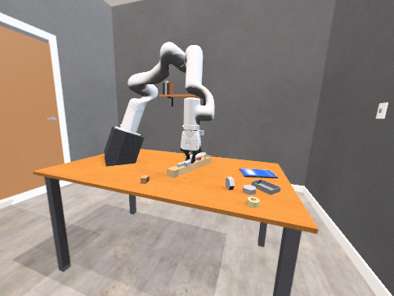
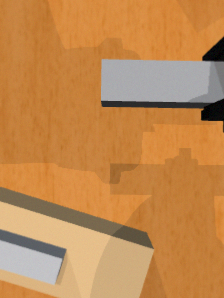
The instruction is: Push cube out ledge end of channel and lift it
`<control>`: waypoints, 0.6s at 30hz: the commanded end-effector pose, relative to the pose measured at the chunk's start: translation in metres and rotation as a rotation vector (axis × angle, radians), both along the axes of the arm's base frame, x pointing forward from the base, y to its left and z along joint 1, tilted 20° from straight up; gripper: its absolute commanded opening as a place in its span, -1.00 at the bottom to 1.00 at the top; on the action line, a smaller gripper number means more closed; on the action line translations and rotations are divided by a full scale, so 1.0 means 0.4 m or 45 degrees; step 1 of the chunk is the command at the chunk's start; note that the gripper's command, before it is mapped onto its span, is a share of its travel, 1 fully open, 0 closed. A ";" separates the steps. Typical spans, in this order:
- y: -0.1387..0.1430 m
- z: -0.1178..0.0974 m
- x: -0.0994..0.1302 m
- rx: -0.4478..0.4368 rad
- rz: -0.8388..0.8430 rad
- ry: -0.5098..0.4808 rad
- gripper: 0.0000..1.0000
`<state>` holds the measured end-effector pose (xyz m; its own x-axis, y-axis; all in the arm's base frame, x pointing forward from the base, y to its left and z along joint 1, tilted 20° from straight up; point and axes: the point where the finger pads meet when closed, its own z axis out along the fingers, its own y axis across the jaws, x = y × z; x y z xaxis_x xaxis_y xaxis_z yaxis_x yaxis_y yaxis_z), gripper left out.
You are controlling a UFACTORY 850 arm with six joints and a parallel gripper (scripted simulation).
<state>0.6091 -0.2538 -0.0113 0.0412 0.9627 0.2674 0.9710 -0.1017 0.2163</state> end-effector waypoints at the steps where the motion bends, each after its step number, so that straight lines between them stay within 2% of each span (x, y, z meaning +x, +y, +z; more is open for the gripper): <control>1: 0.029 -0.020 -0.105 0.046 -0.113 0.010 -1.00; 3: 0.050 -0.034 -0.184 0.068 -0.210 0.034 -1.00; 6: 0.066 -0.043 -0.247 0.080 -0.322 0.079 -1.00; 10: 0.092 -0.057 -0.349 0.081 -0.347 0.092 -1.00; 15: 0.099 -0.077 -0.348 0.081 -0.347 0.091 -1.00; 18: 0.112 -0.125 -0.337 0.081 -0.347 0.091 -1.00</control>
<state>0.4762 -0.2160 -0.0419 0.3179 0.8966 0.3083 0.9300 -0.3581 0.0827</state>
